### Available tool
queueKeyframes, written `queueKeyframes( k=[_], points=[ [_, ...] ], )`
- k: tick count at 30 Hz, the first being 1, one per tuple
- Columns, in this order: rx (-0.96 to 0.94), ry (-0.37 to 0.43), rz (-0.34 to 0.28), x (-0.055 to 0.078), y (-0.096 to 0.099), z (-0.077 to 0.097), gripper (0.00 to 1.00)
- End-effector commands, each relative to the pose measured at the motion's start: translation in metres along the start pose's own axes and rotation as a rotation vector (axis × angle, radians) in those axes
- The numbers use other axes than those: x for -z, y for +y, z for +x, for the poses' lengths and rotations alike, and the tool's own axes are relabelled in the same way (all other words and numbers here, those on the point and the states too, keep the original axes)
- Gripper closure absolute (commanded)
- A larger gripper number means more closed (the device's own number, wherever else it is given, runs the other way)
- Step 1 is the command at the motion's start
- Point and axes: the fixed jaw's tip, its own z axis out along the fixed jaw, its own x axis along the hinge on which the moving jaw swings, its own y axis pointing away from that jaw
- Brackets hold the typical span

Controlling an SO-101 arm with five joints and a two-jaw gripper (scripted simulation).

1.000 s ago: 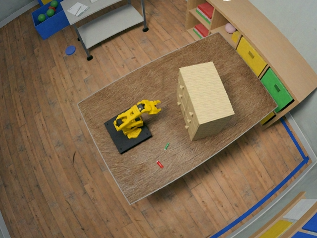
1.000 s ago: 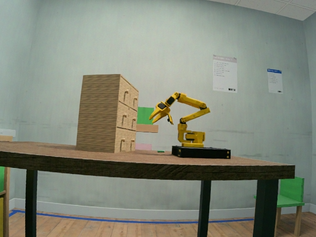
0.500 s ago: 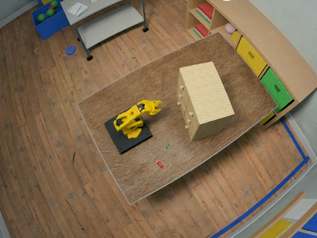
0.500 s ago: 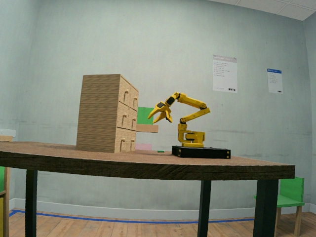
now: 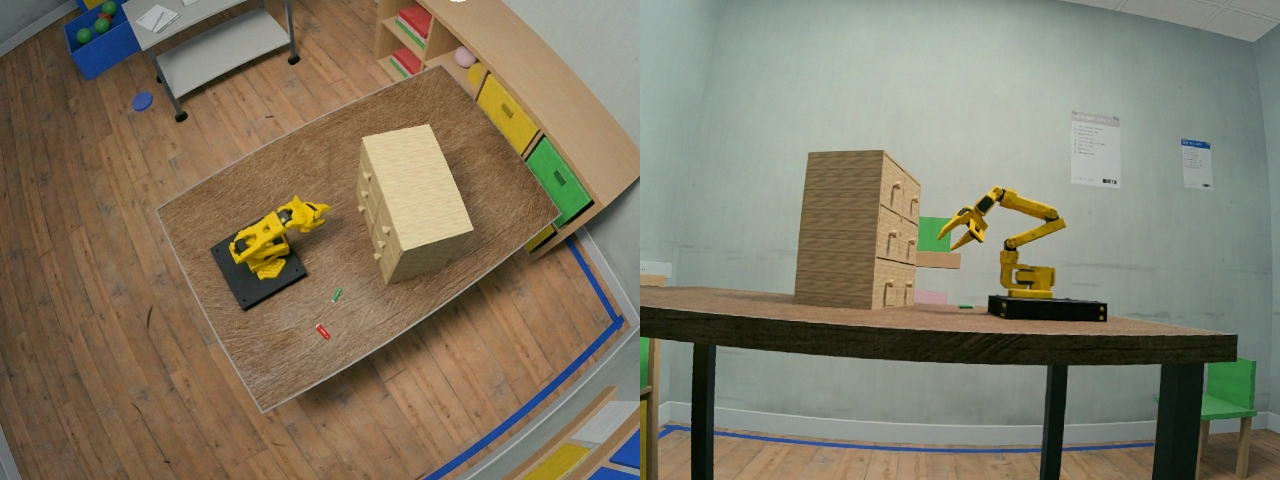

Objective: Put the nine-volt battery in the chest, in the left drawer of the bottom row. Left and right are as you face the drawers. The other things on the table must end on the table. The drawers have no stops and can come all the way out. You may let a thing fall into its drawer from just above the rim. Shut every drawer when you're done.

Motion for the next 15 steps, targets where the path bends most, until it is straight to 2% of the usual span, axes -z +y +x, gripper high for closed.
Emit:
queueKeyframes(
  k=[1,15],
  points=[
    [-0.102,0.011,0.017,0.0012,-0.0024,0.0018,0.79],
    [-0.402,0.014,0.018,0.0011,-0.0023,0.0009,0.79]
  ],
)
